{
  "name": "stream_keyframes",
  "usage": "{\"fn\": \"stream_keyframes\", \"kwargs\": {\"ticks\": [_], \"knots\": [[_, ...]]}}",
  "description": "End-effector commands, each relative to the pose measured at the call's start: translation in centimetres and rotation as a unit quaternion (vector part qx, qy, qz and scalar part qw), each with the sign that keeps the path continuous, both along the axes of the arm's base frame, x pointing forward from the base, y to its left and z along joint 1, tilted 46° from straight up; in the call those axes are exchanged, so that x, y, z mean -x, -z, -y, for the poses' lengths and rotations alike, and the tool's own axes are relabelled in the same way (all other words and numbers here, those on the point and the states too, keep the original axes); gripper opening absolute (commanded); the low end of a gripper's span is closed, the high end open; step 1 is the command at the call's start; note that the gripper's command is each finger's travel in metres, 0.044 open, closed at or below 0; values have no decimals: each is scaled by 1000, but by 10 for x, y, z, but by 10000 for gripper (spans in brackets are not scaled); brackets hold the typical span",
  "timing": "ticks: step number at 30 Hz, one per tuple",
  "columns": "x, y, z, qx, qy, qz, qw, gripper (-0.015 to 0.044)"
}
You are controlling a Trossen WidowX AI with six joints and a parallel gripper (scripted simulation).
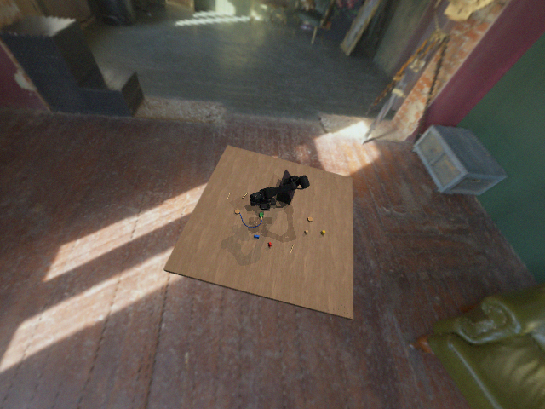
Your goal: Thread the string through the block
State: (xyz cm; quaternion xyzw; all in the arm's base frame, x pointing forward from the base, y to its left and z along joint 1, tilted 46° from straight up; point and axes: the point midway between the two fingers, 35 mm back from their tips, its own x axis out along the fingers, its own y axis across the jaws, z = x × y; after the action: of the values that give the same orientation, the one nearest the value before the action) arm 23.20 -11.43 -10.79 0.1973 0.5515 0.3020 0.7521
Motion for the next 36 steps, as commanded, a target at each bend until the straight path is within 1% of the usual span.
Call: {"fn": "stream_keyframes", "kwargs": {"ticks": [1,36], "knots": [[4,2,-3,0,-13,6,1000,123],[-9,41,-38,1,-13,6,1000,123]]}}
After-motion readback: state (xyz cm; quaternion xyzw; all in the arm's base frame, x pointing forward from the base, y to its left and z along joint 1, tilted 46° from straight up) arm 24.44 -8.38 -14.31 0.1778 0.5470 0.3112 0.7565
